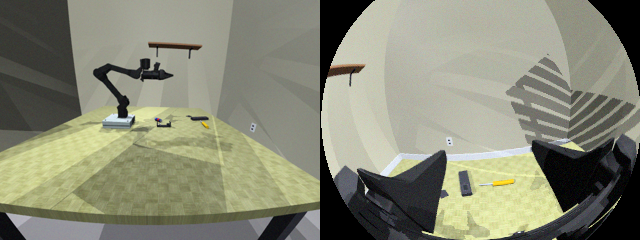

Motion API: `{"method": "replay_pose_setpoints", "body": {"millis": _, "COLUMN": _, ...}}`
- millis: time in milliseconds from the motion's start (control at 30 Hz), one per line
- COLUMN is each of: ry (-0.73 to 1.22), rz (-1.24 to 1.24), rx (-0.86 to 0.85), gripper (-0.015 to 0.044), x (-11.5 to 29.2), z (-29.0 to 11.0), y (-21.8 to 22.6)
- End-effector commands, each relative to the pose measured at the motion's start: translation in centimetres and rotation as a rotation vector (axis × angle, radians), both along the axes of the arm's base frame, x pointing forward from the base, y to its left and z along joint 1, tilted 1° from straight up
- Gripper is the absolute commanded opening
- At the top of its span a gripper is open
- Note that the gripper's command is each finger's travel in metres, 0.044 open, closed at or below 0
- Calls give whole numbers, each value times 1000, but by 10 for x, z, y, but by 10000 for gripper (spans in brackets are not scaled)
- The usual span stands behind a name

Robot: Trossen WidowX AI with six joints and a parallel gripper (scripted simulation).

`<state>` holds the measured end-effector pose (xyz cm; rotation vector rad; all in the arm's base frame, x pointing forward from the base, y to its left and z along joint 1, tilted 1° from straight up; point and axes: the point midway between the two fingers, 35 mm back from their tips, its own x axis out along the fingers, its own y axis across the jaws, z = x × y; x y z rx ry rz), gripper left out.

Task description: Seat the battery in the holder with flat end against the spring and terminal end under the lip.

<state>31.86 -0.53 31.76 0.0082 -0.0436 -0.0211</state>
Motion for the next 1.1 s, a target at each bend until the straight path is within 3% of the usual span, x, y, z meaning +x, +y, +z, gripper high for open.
{"method": "replay_pose_setpoints", "body": {"millis": 0, "ry": 12, "rz": 1, "rx": -16, "gripper": 374, "x": 1, "z": -2, "y": 0}}
{"method": "replay_pose_setpoints", "body": {"millis": 167, "ry": 316, "rz": 81, "rx": -439, "gripper": 244, "x": 25, "z": -66, "y": 10}}
{"method": "replay_pose_setpoints", "body": {"millis": 367, "ry": 667, "rz": 404, "rx": -1013, "gripper": 244, "x": 28, "z": -152, "y": 25}}
{"method": "replay_pose_setpoints", "body": {"millis": 500, "ry": 784, "rz": 646, "rx": -1266, "gripper": 244, "x": 18, "z": -190, "y": 31}}
{"method": "replay_pose_setpoints", "body": {"millis": 700, "ry": 865, "rz": 1088, "rx": -1577, "gripper": 244, "x": -7, "z": -235, "y": 38}}
{"method": "replay_pose_setpoints", "body": {"millis": 900, "ry": 808, "rz": 1626, "rx": -1785, "gripper": 244, "x": -39, "z": -267, "y": 43}}
{"method": "replay_pose_setpoints", "body": {"millis": 1067, "ry": 801, "rz": 1654, "rx": -1792, "gripper": 244, "x": -41, "z": -268, "y": 43}}
